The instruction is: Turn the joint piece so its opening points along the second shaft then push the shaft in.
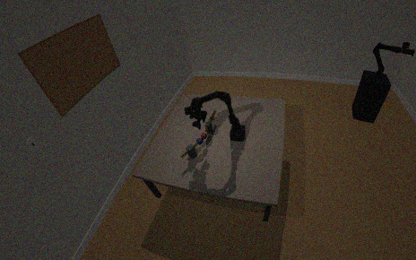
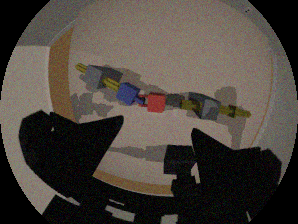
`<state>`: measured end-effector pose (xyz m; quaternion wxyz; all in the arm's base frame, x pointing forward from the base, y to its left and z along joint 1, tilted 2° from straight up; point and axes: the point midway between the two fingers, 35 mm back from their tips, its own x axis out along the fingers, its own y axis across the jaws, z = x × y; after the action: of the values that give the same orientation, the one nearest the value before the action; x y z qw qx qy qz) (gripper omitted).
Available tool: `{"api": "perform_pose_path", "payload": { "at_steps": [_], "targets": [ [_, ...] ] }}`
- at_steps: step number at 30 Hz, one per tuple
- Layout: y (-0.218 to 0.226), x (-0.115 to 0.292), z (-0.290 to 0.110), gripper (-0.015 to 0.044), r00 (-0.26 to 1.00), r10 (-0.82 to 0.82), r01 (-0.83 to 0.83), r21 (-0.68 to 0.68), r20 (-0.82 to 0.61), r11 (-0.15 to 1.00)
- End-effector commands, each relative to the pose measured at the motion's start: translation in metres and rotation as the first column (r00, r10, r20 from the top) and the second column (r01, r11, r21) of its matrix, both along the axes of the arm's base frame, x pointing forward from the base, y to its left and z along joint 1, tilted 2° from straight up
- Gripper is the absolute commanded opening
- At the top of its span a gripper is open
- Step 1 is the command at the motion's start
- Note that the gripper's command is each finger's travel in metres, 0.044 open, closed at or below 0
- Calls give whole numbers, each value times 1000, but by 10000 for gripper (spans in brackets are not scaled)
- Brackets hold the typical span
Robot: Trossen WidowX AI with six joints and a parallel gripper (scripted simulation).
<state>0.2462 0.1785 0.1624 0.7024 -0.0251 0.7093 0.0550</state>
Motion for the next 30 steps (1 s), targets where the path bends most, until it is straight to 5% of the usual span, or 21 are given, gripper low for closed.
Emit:
{"api": "perform_pose_path", "payload": {
  "at_steps": [1,6,23,30],
  "targets": [
    [-1,-1,11,440,997,80,-80,0,17,997],
    [-1,-2,12,440,997,80,-80,0,17,997],
    [-85,49,-22,0,904,-428,428,-5,7,904],
    [-130,62,-38,0,776,-631,631,-11,3,776]
  ]
}}
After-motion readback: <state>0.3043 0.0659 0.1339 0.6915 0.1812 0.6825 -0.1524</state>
